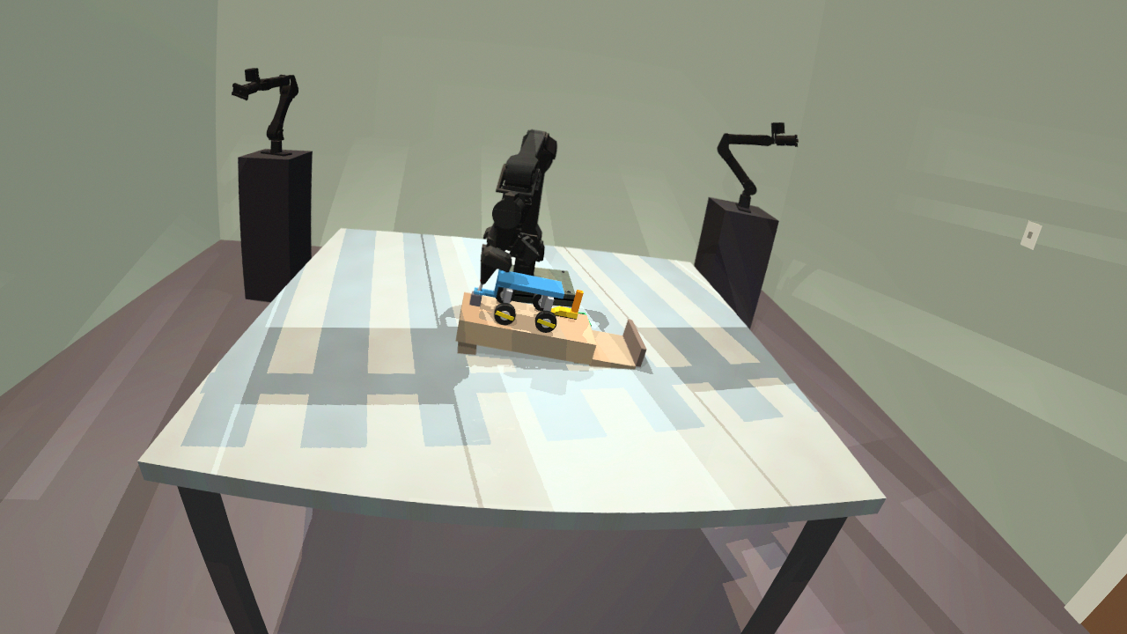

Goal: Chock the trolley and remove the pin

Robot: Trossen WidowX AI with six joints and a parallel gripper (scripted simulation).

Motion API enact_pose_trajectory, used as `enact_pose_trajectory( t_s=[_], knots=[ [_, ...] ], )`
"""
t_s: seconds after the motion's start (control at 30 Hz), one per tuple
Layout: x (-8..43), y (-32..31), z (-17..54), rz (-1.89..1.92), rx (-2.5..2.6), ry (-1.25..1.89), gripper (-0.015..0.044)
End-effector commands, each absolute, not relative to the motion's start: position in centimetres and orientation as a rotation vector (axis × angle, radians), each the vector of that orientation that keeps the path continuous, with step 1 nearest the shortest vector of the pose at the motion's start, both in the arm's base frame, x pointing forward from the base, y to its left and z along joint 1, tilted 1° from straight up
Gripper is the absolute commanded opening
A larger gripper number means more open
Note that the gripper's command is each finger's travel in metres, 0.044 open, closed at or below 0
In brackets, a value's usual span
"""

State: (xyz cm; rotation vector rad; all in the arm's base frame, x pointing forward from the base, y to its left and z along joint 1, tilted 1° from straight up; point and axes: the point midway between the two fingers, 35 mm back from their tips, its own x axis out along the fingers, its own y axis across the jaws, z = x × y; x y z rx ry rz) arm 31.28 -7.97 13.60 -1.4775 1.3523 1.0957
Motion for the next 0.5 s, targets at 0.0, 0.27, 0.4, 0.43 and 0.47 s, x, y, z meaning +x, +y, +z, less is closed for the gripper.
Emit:
enact_pose_trajectory(
  t_s=[0.0, 0.27, 0.4, 0.43, 0.47],
  knots=[
    [31.27, -7.93, 14.16, 1.089, -1.481, 1.350, 0.0000],
    [31.26, -7.87, 14.40, 1.089, -1.481, 1.350, 0.0000],
    [31.25, -7.84, 14.52, 1.089, -1.481, 1.350, 0.0000],
    [31.25, -7.83, 14.56, 1.089, -1.481, 1.350, 0.0000],
    [31.25, -7.82, 14.59, 1.089, -1.481, 1.350, 0.0000]
  ],
)
